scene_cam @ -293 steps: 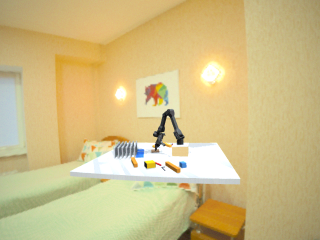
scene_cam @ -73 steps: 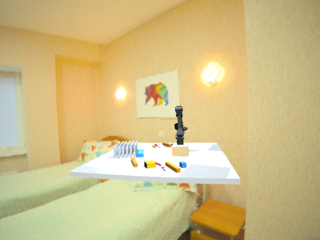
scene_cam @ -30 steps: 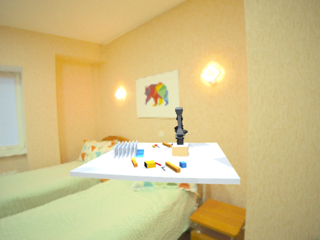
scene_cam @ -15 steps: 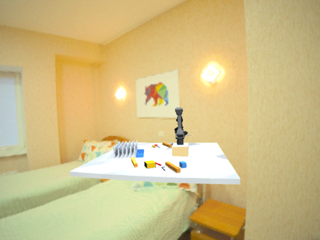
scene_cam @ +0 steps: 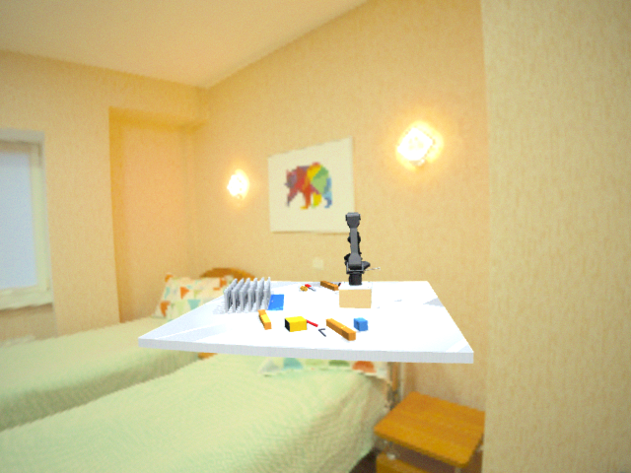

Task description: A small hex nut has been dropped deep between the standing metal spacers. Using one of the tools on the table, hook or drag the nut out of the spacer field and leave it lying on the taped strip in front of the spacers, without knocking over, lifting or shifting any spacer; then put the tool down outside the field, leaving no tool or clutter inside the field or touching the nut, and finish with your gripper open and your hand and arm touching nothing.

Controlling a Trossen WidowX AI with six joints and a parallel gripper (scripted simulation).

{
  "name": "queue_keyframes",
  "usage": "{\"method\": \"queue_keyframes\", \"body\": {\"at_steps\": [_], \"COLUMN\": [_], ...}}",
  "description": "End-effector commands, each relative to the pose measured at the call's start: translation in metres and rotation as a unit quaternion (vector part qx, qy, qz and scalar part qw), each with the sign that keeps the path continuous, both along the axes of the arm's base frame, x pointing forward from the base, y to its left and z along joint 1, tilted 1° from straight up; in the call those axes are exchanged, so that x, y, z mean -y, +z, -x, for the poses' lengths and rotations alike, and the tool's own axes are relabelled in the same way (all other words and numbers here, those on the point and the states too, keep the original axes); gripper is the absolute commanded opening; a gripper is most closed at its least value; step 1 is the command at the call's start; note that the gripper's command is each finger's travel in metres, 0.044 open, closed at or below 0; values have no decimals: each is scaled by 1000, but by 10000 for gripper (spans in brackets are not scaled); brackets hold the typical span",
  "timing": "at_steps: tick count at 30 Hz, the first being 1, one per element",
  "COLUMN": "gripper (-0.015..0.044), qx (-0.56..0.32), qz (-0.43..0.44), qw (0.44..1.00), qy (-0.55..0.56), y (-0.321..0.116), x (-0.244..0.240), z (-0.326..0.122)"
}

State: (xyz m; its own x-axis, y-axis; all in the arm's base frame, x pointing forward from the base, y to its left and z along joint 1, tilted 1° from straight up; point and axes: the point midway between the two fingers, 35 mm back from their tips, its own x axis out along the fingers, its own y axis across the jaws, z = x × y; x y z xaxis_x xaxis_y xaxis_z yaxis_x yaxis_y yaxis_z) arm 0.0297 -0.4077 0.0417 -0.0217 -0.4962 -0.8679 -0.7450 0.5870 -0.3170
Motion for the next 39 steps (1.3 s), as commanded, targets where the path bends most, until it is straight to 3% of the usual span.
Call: {"method": "queue_keyframes", "body": {"at_steps": [1, 39], "gripper": [0, 0], "qx": [-3, -3], "qz": [-1, -1], "qw": [1000, 1000], "qy": [0, 0], "y": [-6, -49], "x": [0, -2], "z": [1, 0]}}
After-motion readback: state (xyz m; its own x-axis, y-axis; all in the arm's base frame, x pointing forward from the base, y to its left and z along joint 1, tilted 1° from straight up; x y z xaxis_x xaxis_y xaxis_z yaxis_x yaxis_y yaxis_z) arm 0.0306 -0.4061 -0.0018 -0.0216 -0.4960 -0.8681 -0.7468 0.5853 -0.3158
